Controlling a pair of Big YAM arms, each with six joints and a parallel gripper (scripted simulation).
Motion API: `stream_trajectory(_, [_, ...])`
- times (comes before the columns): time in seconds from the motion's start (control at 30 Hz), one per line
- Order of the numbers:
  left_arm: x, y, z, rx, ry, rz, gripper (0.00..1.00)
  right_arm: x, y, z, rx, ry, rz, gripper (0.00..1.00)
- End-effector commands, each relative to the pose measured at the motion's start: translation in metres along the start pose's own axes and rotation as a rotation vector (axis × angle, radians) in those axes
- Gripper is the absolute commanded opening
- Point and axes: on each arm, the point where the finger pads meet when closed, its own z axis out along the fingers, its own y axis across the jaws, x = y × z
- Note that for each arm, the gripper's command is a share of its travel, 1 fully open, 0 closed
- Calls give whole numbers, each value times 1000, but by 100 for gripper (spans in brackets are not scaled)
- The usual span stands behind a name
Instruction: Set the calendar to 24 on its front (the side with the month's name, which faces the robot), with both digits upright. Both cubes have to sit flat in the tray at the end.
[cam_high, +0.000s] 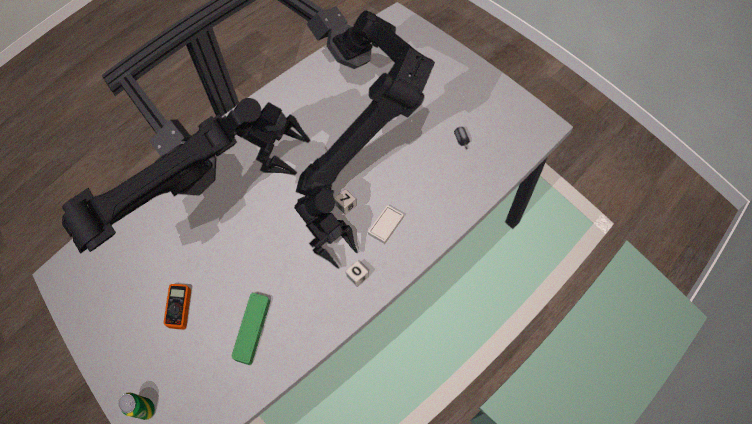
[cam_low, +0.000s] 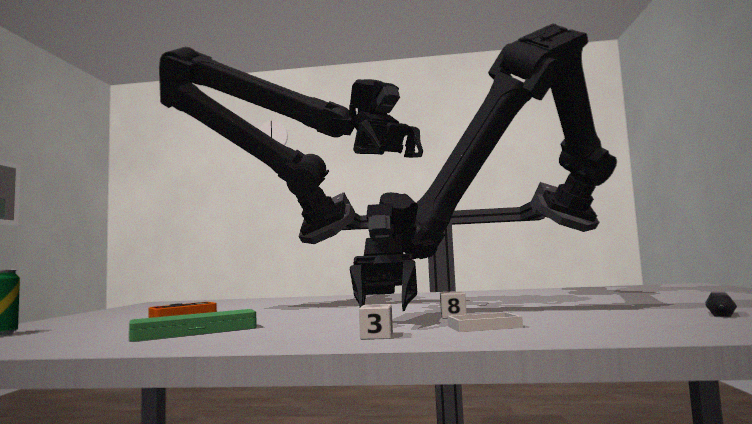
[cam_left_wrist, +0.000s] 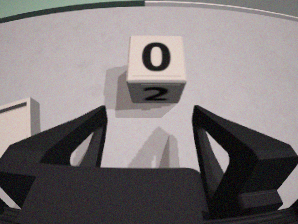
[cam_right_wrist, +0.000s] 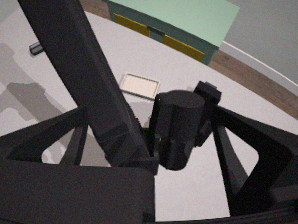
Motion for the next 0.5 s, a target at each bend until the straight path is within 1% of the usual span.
stream_trajectory(0.0, [-21, -6, -6, 10, -32, -19, 69, -5, 1, 0, 0, -10, 14, 100])
stream_trajectory(0.13, [-21, -6, -6, 10, -32, -19, 69, -5, 1, 0, 0, -10, 14, 100])
stream_trajectory(0.17, [-38, -8, -2, 8, -43, -37, 69, -5, 1, 0, 0, -10, 14, 100])
stream_trajectory(0.4, [-49, -13, 8, 11, -38, -15, 69, -5, 1, 0, 0, -10, 14, 100])
stream_trajectory(0.43, [-49, -13, 9, 11, -38, -15, 69, -5, 1, 0, 0, -10, 14, 100])
stream_trajectory(0.47, [-35, -14, 11, 13, -26, 2, 69, -5, 1, 0, 0, -10, 14, 100])
